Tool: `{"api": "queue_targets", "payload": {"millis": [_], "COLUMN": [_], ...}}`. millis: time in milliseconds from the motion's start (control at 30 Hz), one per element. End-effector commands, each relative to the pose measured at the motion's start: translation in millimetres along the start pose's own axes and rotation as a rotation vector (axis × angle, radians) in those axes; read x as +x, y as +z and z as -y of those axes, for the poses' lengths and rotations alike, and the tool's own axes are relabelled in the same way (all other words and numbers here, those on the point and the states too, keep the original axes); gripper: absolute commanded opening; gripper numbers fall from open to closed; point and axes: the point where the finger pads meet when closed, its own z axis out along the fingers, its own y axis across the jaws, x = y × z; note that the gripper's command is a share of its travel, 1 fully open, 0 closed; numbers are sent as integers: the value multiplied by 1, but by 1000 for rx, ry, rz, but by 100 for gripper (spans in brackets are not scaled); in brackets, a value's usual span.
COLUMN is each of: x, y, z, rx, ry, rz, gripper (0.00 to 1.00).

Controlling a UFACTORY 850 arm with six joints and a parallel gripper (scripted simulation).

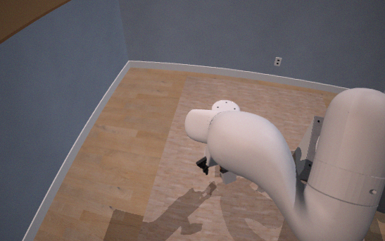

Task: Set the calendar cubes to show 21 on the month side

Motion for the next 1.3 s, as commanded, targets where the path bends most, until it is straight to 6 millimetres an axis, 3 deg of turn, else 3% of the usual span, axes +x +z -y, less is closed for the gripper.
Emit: {"api": "queue_targets", "payload": {"millis": [0, 133, 200, 467, 633, 700, 833, 1133, 1267], "x": [-2, -4, -14, -15, -18, -28, -29, -32, -43], "y": [-1, -1, -1, -1, -1, -1, -1, -1, -1], "z": [0, 1, 4, 5, 6, 10, 10, 11, 15], "rx": [-1, -1, -1, -1, -1, -1, -1, -1, -1], "ry": [96, 235, 236, 319, 497, 498, 522, 758, 761], "rz": [1, 1, 1, 1, 1, 1, 1, 0, 0], "gripper": [100, 100, 100, 100, 100, 100, 100, 100, 100]}}
